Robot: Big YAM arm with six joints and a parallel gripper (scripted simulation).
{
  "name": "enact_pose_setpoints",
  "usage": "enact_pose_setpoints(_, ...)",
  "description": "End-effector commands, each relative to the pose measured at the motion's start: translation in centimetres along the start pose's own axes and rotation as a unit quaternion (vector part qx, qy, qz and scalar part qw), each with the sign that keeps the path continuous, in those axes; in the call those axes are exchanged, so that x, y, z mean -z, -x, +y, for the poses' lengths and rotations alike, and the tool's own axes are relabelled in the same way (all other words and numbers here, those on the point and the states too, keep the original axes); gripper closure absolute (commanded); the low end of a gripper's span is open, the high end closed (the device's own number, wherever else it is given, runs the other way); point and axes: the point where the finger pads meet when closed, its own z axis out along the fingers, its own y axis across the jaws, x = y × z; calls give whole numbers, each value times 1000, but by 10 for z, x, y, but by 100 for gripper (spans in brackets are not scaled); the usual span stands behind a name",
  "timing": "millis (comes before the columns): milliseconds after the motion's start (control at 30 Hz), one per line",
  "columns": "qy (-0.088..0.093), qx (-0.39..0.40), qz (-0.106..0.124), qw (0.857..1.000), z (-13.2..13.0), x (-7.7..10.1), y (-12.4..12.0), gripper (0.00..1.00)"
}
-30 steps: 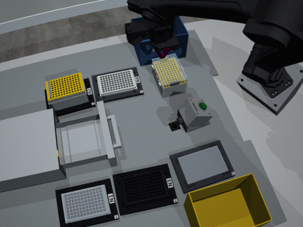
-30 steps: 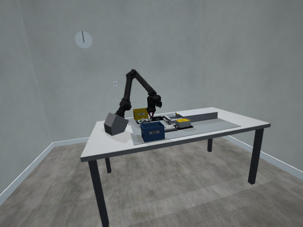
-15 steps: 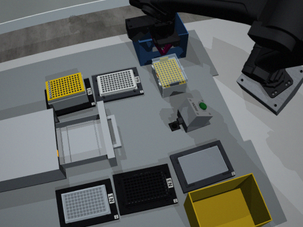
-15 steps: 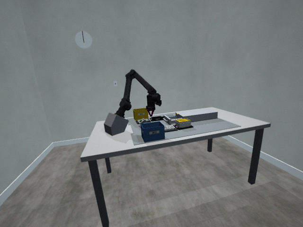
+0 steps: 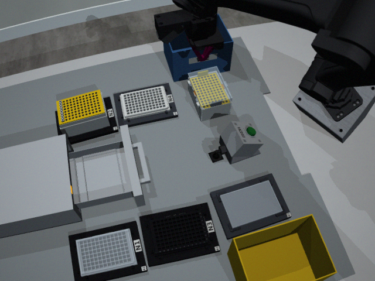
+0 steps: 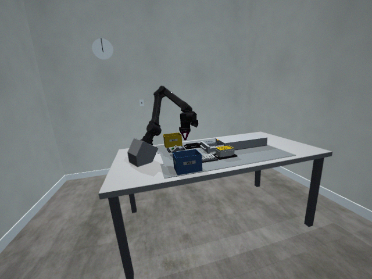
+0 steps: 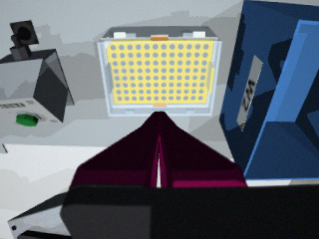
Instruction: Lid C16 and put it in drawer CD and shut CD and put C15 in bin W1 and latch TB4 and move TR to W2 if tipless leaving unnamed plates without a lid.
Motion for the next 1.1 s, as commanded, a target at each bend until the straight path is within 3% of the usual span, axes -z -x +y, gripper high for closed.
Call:
enact_pose_setpoints(0,-25,22,-19,999,-10,29,20,100)
enact_pose_setpoints(133,-23,21,-18,999,-11,35,19,100)
enact_pose_setpoints(200,-13,15,-11,1000,-6,24,13,100)
enact_pose_setpoints(1067,-13,15,-11,1000,-6,24,13,100)
